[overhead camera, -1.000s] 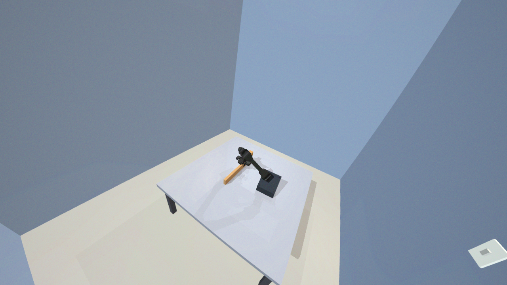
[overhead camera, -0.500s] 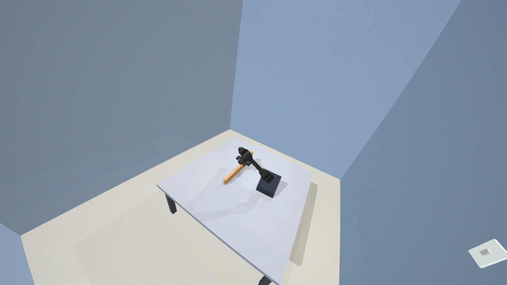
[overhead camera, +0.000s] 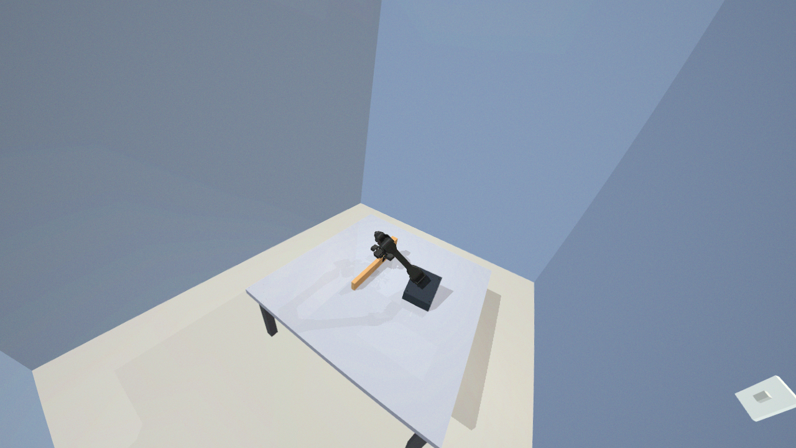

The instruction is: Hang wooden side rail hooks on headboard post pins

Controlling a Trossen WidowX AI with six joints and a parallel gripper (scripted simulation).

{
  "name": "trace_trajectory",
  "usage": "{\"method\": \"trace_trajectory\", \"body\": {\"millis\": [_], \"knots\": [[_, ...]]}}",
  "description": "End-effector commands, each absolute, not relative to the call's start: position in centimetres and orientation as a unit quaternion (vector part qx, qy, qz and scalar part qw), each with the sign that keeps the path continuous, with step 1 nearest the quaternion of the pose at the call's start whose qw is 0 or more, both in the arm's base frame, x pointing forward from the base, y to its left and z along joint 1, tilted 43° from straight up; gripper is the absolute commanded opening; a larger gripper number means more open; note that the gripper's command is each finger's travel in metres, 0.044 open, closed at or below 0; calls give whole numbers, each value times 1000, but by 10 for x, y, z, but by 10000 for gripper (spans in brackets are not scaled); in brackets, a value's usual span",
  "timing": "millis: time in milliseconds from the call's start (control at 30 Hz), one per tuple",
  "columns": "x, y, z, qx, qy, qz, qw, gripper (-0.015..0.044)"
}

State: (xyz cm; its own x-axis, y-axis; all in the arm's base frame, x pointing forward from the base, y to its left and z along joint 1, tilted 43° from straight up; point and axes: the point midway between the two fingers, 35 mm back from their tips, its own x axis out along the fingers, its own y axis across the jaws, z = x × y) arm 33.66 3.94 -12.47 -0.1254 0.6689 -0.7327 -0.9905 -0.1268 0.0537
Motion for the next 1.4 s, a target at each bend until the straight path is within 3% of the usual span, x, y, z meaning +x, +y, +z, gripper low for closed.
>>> {"method": "trace_trajectory", "body": {"millis": [0,1367], "knots": [[338,35,-125,-286,283,692,599,0],[339,33,-128,-286,283,692,599,0]]}}
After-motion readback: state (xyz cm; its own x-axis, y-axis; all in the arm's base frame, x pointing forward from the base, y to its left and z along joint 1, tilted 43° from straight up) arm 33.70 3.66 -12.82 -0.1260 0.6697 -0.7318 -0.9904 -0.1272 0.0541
